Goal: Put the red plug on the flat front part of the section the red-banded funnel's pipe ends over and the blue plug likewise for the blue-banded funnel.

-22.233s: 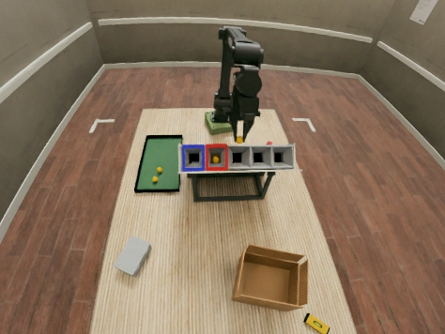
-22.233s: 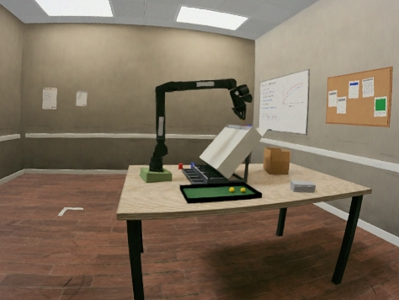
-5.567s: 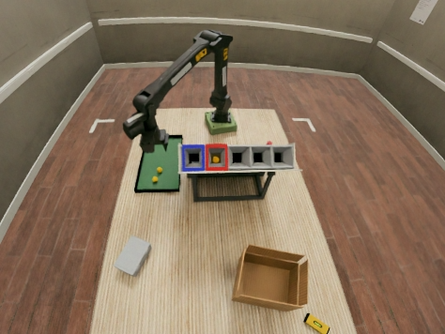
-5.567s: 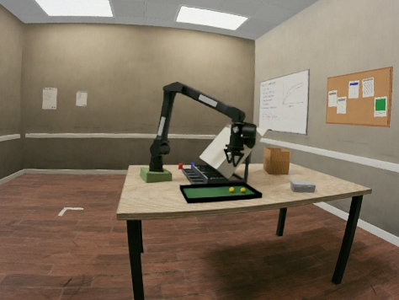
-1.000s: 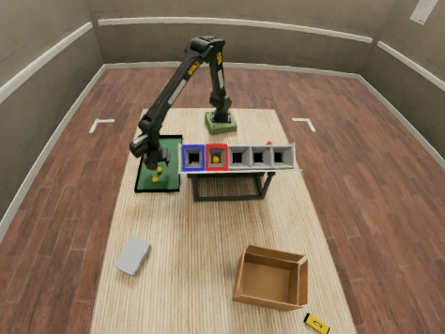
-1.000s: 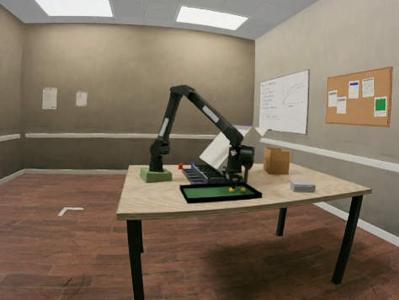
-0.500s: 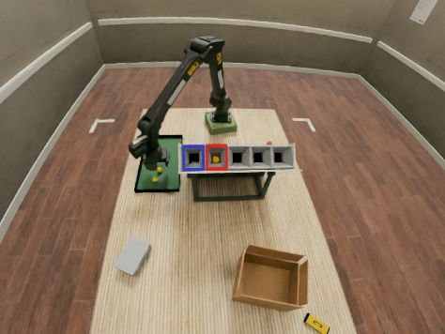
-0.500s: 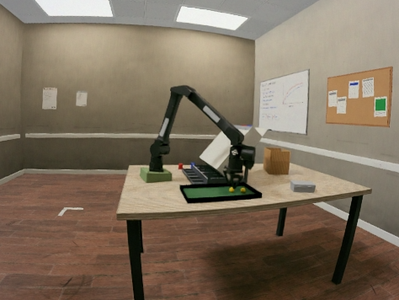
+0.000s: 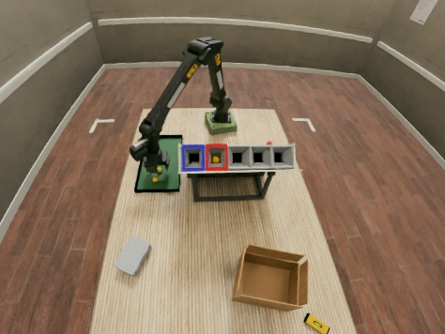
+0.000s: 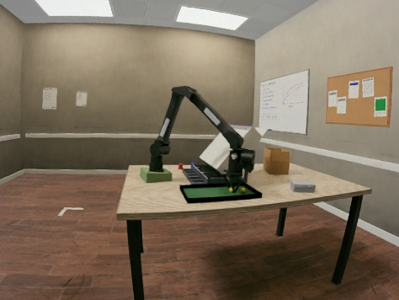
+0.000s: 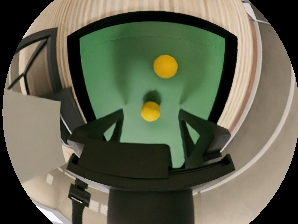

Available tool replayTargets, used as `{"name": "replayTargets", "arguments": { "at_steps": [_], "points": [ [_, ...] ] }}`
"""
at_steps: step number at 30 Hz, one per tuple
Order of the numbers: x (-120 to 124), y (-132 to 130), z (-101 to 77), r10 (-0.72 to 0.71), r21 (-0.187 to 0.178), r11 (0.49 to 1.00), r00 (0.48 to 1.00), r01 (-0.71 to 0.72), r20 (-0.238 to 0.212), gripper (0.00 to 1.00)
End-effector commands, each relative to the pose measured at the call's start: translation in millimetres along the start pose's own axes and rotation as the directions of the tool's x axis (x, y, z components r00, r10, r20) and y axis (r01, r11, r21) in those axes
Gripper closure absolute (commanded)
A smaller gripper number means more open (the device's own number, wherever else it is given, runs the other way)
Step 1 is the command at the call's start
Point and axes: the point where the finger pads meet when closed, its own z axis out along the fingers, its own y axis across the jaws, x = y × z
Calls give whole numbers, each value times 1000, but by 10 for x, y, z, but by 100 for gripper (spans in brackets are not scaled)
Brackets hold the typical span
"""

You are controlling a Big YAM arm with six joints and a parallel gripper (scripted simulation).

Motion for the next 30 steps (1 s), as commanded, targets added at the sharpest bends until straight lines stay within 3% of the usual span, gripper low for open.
{"name": "replayTargets", "arguments": {
  "at_steps": [1,10,30],
  "points": [
    [-75,-30,20,0,18,1000,1000,0,21,20],
    [-79,-26,68,-4,34,999,999,2,40,20],
    [-105,-16,64,-3,33,999,999,2,40,20]
  ]
}}
